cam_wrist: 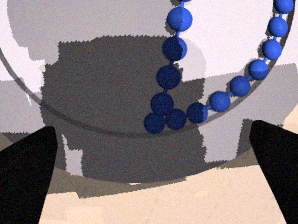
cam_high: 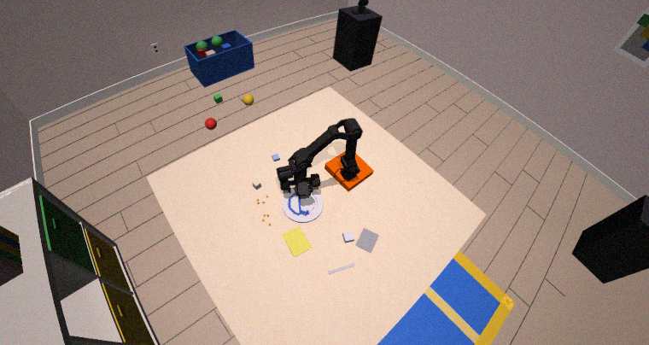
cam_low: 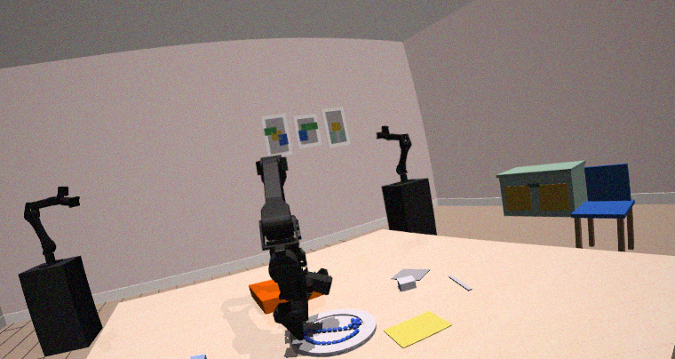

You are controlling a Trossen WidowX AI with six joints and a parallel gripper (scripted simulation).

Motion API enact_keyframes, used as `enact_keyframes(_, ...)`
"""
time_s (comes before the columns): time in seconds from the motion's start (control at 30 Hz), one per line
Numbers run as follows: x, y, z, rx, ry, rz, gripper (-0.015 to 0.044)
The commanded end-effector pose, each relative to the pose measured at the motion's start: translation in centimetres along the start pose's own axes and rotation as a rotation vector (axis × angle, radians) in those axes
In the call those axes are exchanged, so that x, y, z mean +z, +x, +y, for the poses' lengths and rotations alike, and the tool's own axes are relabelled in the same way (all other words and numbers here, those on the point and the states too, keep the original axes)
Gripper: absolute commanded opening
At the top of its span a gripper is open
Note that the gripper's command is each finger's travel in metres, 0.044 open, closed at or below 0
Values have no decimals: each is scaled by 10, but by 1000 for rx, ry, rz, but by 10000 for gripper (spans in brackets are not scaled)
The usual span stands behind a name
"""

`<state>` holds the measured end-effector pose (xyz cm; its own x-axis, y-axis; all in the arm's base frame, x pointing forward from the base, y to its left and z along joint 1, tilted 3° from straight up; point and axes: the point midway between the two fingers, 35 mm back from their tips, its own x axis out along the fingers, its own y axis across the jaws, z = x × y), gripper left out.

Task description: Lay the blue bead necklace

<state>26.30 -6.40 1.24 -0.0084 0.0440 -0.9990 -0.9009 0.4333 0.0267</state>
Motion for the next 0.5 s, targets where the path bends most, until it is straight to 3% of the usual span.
enact_keyframes(0.0,0,-1,0,-2,-6,2,440)
enact_keyframes(0.23,12,-31,-2,-2,-304,2,256)
enact_keyframes(0.4,12,-32,-2,-2,-313,2,125)
enact_keyframes(0.47,12,-31,-2,-2,-313,2,120)
